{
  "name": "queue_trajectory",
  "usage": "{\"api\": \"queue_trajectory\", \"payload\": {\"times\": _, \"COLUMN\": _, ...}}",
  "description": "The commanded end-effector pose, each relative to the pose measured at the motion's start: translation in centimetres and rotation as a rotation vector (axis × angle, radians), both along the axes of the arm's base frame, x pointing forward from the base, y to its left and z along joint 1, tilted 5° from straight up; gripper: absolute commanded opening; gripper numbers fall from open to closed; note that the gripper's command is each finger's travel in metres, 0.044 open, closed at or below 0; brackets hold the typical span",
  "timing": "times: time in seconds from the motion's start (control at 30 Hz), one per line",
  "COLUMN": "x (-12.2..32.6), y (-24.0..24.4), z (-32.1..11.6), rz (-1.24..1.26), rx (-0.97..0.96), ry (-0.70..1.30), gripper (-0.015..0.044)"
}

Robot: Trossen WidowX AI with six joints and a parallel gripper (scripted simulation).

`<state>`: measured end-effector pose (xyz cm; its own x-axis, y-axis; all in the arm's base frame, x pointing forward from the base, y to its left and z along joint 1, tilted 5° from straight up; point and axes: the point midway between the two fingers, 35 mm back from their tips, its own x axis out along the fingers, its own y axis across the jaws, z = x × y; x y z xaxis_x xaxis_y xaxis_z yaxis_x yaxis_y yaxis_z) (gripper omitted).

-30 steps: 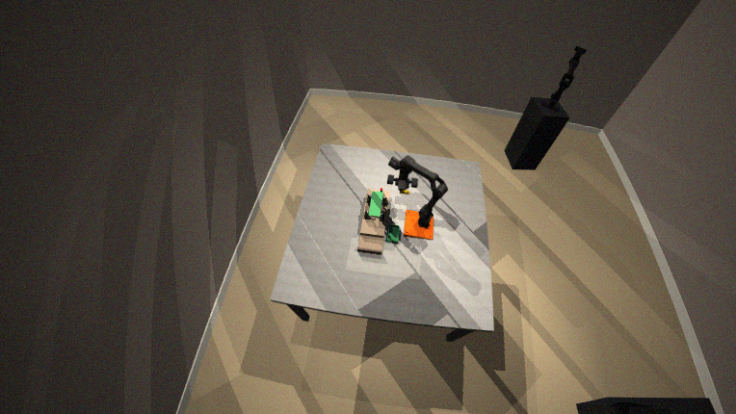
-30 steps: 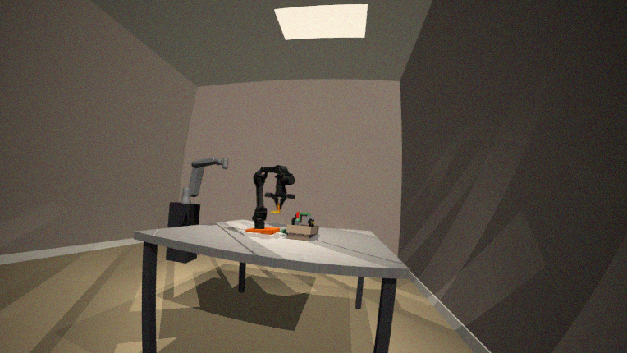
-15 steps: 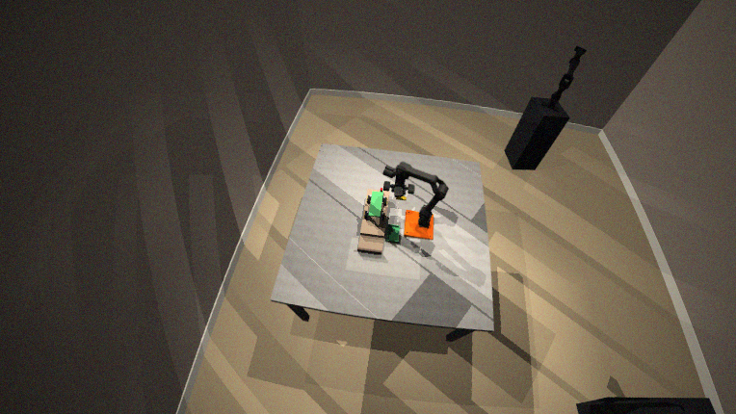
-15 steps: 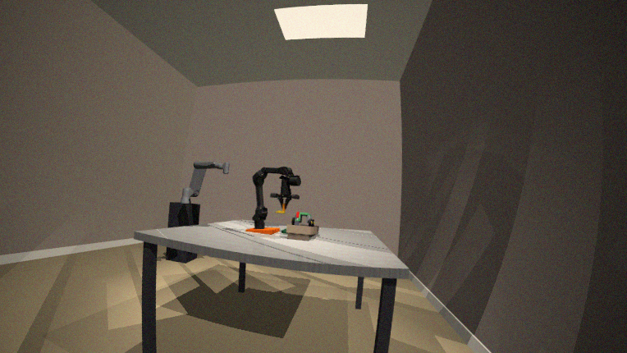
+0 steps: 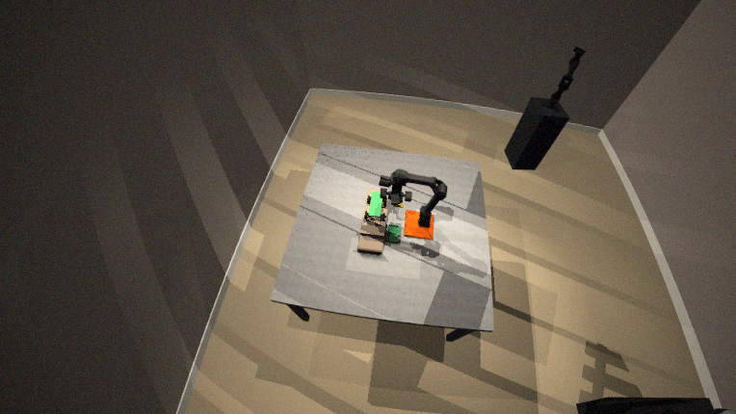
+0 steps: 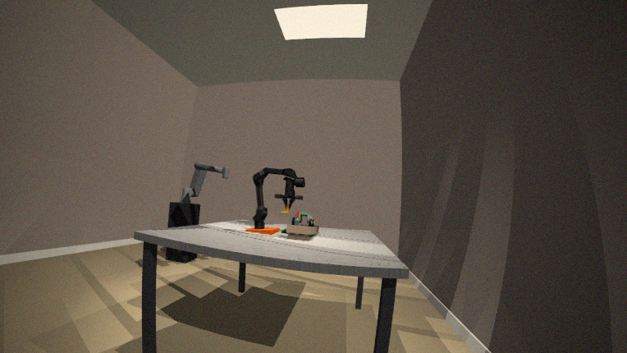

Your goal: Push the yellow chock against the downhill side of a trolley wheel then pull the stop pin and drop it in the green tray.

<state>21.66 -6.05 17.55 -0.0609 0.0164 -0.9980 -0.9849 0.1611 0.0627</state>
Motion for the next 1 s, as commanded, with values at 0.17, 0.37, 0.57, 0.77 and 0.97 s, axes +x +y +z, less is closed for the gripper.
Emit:
{"api": "queue_trajectory", "payload": {"times": 0.17, "x": 1.1, "y": 3.3, "z": -0.4, "rz": -0.005, "rx": 0.009, "ry": 0.003, "gripper": 0.0}}
{"api": "queue_trajectory", "payload": {"times": 0.37, "x": 1.8, "y": 5.5, "z": -0.6, "rz": -0.005, "rx": 0.011, "ry": 0.003, "gripper": 0.0}}
{"api": "queue_trajectory", "payload": {"times": 0.57, "x": 2.5, "y": 7.7, "z": -0.9, "rz": -0.005, "rx": 0.013, "ry": 0.002, "gripper": 0.0}}
{"api": "queue_trajectory", "payload": {"times": 0.77, "x": 3.1, "y": 9.8, "z": -1.2, "rz": -0.005, "rx": 0.014, "ry": 0.002, "gripper": 0.0}}
{"api": "queue_trajectory", "payload": {"times": 0.97, "x": 3.9, "y": 12.2, "z": -1.5, "rz": -0.005, "rx": 0.016, "ry": 0.001, "gripper": 0.0}}
